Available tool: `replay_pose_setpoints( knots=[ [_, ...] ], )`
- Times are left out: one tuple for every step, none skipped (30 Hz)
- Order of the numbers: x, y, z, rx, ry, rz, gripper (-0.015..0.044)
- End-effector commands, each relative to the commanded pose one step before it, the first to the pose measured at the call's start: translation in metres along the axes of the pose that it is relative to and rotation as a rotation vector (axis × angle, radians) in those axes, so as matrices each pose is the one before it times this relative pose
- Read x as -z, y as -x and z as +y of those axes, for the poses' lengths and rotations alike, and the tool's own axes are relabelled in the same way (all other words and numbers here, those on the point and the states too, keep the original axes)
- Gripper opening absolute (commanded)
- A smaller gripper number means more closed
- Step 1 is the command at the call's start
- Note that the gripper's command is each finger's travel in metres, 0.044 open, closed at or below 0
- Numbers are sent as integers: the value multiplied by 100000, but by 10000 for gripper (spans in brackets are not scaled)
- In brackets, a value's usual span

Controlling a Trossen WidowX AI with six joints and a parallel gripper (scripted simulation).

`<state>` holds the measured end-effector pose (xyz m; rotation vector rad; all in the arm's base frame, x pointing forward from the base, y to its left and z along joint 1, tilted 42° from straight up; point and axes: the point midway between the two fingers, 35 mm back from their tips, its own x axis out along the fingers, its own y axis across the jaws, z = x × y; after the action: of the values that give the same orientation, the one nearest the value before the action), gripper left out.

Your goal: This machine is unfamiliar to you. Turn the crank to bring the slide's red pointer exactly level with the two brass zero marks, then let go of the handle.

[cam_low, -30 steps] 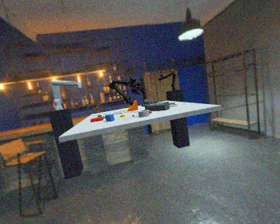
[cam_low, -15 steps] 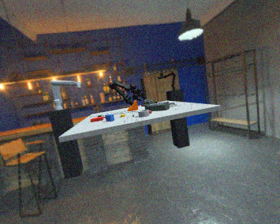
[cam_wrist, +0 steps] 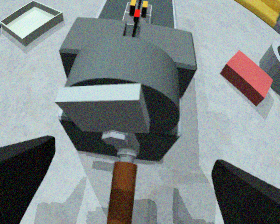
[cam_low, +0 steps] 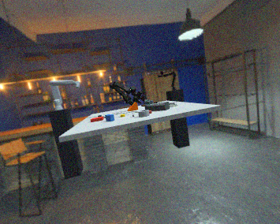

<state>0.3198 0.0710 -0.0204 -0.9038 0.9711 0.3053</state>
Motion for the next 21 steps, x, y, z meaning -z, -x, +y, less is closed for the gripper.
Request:
replay_pose_setpoints(
  knots=[
    [1017,-685,384,-1281,837,1757,440],
    [100,-122,-5,5,17,-9,440],
    [107,-127,-5,6,18,-9,440],
    [108,-126,-5,7,18,-10,440],
    [108,-125,-4,8,19,-10,440],
    [109,-124,-4,8,19,-10,440],
    [110,-122,-4,9,19,-10,440],
    [111,-121,-3,10,20,-11,440],
    [111,-120,-3,11,20,-11,440],
    [112,-119,-3,12,20,-11,440],
    [113,-117,-3,13,21,-11,440],
    [114,-116,-3,15,17,-12,440],
    [115,-115,-2,16,18,-12,440],
    [115,-114,-2,17,18,-12,440],
    [116,-112,-2,18,18,-12,440],
    [117,-111,-1,19,19,-13,440],
    [117,-110,-1,19,19,-13,440],
    [118,-108,0,19,22,-13,440],
    [118,-107,0,19,25,-13,440],
    [119,-106,0,20,26,-13,440],
    [119,-104,1,21,26,-13,440]
  ],
)
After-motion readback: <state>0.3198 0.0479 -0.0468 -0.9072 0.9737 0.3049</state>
